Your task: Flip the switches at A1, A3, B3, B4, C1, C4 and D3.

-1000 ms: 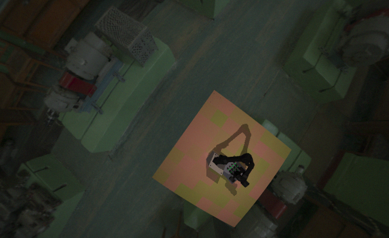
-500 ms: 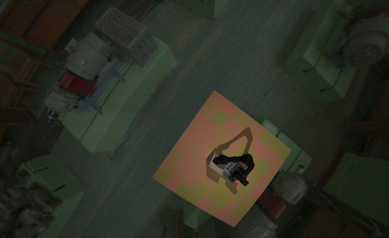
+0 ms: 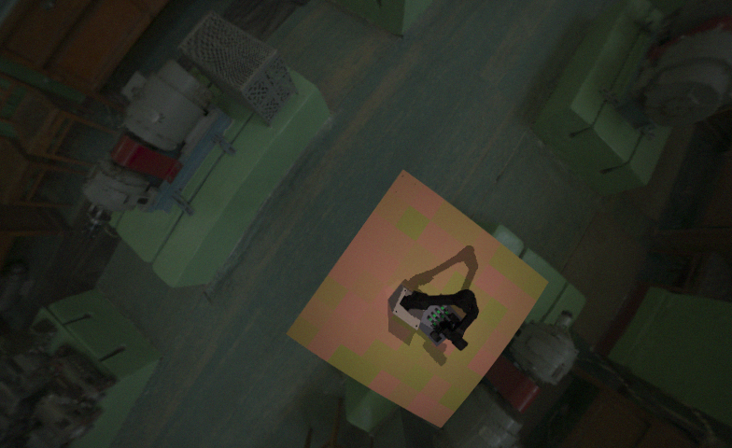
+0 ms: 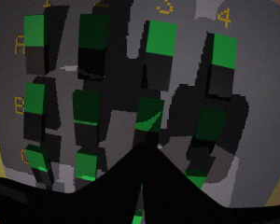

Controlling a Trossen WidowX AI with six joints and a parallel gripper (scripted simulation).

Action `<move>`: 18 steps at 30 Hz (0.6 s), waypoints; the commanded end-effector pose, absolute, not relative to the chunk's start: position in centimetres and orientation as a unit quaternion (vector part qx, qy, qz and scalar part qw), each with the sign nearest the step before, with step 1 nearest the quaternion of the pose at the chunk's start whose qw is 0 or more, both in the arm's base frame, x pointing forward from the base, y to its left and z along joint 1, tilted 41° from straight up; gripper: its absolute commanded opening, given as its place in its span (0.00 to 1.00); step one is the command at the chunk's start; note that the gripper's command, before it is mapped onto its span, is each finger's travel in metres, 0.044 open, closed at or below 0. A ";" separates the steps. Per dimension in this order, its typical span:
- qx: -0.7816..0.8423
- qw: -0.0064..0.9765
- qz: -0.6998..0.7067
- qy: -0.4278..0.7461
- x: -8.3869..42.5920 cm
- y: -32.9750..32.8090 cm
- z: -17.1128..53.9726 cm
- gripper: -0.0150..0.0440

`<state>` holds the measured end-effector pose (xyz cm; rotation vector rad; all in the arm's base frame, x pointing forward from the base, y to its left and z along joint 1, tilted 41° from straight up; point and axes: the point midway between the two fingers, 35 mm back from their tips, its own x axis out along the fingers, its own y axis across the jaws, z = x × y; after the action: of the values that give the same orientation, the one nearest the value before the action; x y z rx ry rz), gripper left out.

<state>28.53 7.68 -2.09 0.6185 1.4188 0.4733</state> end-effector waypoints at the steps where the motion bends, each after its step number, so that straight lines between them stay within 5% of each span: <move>1: 0.279 0.689 0.211 0.635 28.5 7.7 -2.1 0.25; 18: 0.279 0.689 0.211 0.635 28.5 7.9 -2.3 0.25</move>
<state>28.55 7.81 -2.24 0.6187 1.4184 0.4736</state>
